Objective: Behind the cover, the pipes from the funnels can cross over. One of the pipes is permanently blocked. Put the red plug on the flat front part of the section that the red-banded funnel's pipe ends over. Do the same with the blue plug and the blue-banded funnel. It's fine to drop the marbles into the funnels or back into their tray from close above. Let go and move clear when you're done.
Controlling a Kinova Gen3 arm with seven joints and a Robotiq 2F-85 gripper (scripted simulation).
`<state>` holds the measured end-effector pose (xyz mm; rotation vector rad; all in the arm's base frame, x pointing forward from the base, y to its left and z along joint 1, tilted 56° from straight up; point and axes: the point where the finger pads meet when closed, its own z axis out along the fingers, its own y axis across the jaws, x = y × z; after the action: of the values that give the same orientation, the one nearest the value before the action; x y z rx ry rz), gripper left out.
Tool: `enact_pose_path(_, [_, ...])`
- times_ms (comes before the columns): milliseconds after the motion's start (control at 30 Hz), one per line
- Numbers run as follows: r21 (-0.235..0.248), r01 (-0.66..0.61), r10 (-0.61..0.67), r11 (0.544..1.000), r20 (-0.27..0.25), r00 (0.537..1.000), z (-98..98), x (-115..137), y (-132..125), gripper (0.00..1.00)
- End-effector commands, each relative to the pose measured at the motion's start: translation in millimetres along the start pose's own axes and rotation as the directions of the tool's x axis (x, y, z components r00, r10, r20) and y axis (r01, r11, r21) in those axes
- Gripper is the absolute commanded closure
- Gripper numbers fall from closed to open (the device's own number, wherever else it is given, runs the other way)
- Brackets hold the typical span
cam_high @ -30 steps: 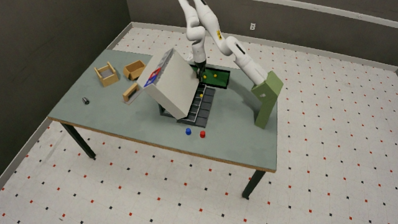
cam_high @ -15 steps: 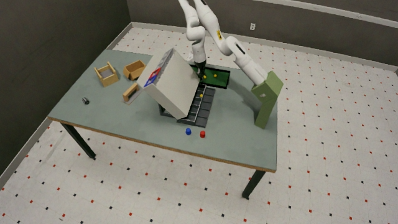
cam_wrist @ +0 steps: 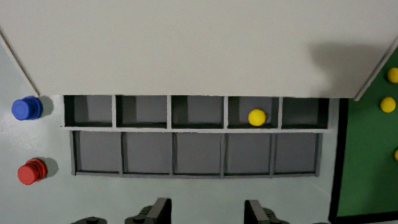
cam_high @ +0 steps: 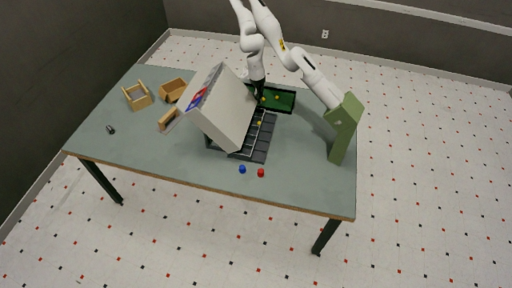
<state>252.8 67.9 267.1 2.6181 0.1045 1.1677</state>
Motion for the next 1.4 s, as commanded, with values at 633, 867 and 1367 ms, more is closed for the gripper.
enact_pose_path(633, [0.001, 0.000, 0.000, 1.000, 0.000, 1.000, -0.2, 0.1, -0.2, 0.50])
enact_pose_path(867, [0.048, 0.002, 0.002, 0.999, -0.093, 0.996, 38.8, 1.8, 57.4, 0.50])
enact_pose_path(1367, [0.027, -0.004, 0.005, 1.000, -0.062, 0.998, 83.5, 1.7, 124.3, 0.50])
